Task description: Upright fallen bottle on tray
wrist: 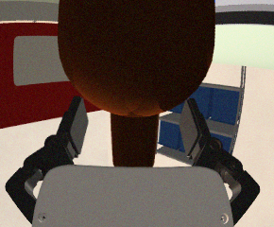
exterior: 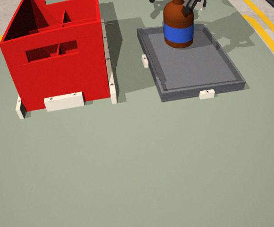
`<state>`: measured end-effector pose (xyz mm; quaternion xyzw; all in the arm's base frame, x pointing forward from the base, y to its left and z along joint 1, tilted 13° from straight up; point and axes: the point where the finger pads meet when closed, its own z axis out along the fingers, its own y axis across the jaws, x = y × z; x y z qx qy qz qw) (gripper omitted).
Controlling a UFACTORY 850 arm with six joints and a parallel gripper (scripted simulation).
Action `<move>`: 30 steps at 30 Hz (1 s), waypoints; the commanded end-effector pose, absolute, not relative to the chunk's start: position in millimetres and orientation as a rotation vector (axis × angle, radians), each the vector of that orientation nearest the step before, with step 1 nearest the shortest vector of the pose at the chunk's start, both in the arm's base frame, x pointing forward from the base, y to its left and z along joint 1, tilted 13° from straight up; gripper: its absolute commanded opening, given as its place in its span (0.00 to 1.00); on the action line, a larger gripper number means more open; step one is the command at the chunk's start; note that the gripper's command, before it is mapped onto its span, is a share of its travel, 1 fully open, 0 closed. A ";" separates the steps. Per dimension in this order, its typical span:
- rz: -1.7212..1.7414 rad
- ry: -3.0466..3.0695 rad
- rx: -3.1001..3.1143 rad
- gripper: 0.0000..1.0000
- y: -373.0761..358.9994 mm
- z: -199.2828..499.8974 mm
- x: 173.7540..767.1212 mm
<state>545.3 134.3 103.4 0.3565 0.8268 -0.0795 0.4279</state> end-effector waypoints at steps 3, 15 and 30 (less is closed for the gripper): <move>-0.197 2.063 0.891 1.00 134.2 105.1 545.9; -0.197 2.063 0.891 1.00 132.3 113.2 545.9; -0.197 2.063 0.891 1.00 125.9 139.7 546.0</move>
